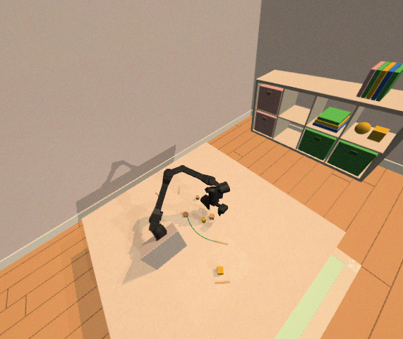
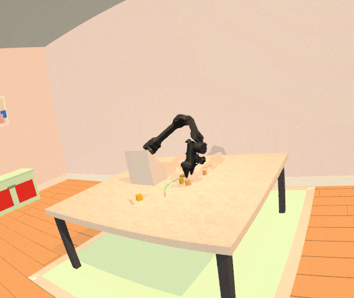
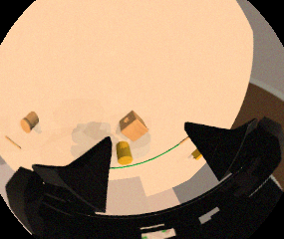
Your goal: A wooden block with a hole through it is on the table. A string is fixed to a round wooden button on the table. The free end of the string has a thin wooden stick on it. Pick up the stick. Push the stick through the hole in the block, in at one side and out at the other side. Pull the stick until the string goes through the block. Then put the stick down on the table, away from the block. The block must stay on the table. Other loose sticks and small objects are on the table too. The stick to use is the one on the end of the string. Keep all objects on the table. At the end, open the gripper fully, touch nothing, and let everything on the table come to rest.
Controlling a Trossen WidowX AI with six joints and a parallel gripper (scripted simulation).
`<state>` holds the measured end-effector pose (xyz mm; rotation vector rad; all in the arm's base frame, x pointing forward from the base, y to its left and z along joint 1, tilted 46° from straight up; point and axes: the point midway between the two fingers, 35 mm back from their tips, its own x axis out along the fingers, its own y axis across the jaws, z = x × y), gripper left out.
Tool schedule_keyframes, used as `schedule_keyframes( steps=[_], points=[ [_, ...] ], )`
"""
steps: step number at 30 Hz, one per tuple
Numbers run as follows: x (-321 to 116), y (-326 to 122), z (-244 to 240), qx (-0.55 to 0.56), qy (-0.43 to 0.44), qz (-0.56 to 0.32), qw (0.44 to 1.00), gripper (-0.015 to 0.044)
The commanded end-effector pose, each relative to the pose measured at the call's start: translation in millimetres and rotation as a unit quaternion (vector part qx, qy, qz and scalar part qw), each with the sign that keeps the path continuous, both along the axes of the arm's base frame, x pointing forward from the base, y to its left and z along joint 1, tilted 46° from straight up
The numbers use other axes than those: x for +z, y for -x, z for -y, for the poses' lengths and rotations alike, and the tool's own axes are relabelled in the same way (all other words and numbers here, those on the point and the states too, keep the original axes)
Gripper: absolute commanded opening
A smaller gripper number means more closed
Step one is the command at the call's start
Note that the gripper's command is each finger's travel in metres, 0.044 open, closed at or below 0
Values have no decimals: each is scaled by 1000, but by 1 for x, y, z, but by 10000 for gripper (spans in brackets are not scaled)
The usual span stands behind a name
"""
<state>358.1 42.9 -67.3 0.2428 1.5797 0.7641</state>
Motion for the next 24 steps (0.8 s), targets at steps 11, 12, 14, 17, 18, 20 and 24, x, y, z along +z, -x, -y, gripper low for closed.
schedule_keyframes(
  steps=[11,12,14,17,18,20,24],
  points=[
    [1,26,2,391,-128,429,804,440],
    [1,26,2,391,-128,429,804,440],
    [1,26,2,391,-128,429,804,440],
    [1,26,2,391,-128,429,804,440],
    [1,26,2,391,-128,429,804,440],
    [1,26,2,391,-128,429,804,440],
    [1,26,2,391,-128,429,804,440]
  ],
)
